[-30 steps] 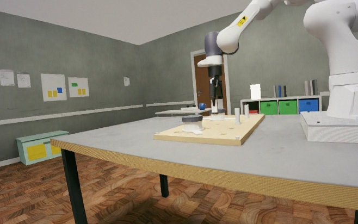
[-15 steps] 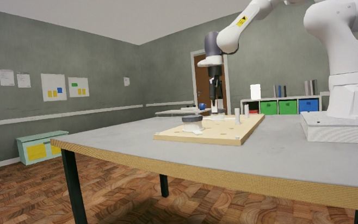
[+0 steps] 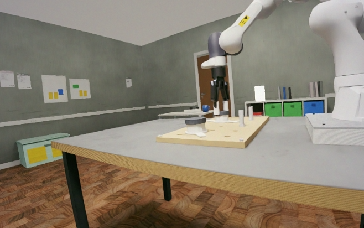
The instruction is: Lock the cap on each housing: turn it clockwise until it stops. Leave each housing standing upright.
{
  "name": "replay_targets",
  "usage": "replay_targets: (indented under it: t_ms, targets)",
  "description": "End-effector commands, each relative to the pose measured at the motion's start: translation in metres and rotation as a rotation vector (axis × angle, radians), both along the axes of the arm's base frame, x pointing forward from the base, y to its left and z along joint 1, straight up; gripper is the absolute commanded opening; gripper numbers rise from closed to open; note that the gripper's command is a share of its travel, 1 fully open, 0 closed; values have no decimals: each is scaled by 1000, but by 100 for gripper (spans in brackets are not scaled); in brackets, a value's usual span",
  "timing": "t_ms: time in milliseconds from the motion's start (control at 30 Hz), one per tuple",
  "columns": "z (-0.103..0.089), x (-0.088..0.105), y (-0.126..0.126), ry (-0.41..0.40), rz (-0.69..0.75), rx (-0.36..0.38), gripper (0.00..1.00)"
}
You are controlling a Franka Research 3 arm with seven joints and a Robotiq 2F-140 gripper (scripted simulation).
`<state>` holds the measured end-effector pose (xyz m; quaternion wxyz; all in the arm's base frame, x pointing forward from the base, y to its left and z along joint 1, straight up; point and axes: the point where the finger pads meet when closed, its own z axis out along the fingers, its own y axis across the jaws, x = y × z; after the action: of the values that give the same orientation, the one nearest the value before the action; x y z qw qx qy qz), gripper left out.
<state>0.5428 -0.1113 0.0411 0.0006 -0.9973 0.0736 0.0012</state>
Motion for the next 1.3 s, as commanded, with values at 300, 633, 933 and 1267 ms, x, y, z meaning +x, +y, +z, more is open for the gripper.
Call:
replay_targets:
  t_ms: [300,633,933,1267]
  targets:
    - [-1,0,1,-2,-250,-2,10]
    - [-1,1,1,-2,-250,-2,10]
    - [-1,7,2,-2,-250,-2,10]
    - [-1,13,2,-2,-250,-2,10]
